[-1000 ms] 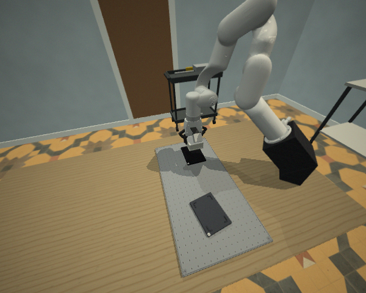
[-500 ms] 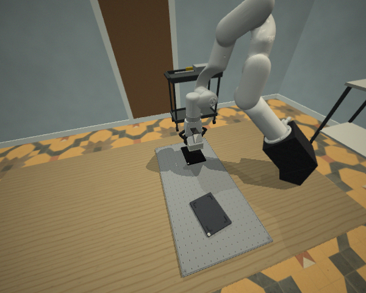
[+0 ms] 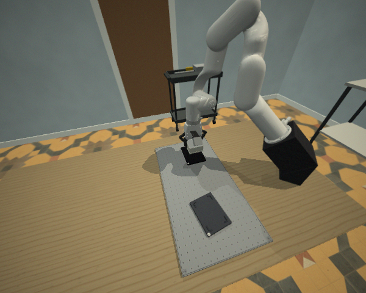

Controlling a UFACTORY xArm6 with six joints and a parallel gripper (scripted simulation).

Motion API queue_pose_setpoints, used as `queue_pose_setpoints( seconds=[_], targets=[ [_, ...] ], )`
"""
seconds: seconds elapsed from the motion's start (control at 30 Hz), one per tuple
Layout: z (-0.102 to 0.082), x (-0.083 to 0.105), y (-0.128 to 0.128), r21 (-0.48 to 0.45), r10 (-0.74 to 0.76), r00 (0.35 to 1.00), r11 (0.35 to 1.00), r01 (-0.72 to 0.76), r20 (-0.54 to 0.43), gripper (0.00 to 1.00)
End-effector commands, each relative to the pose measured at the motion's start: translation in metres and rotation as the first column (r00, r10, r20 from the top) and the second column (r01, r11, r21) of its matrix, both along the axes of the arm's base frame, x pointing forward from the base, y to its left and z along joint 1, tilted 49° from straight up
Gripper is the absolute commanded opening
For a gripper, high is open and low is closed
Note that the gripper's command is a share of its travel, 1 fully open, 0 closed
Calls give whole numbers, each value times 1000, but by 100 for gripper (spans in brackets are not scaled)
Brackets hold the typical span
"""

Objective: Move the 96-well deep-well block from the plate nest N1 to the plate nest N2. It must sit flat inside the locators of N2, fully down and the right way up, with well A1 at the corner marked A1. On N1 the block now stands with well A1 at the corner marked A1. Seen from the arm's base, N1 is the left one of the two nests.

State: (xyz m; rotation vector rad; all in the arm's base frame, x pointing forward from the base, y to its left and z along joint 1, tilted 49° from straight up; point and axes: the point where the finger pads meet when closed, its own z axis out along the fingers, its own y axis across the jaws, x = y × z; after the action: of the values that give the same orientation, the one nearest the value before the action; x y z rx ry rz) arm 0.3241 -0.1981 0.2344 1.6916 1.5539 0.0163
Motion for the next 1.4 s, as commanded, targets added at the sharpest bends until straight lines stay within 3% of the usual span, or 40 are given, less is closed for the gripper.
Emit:
queue_pose_setpoints(
  seconds=[0.0, 0.97, 1.37],
  targets=[
    [-5, 6, -6, -6, -2, 1000, 1000, 2, 4, 0],
    [-32, 28, -28, -6, -2, 1000, 1000, 2, 4, 0],
    [-33, 28, -28, -6, -2, 1000, 1000, 2, 4, 0]
  ],
)
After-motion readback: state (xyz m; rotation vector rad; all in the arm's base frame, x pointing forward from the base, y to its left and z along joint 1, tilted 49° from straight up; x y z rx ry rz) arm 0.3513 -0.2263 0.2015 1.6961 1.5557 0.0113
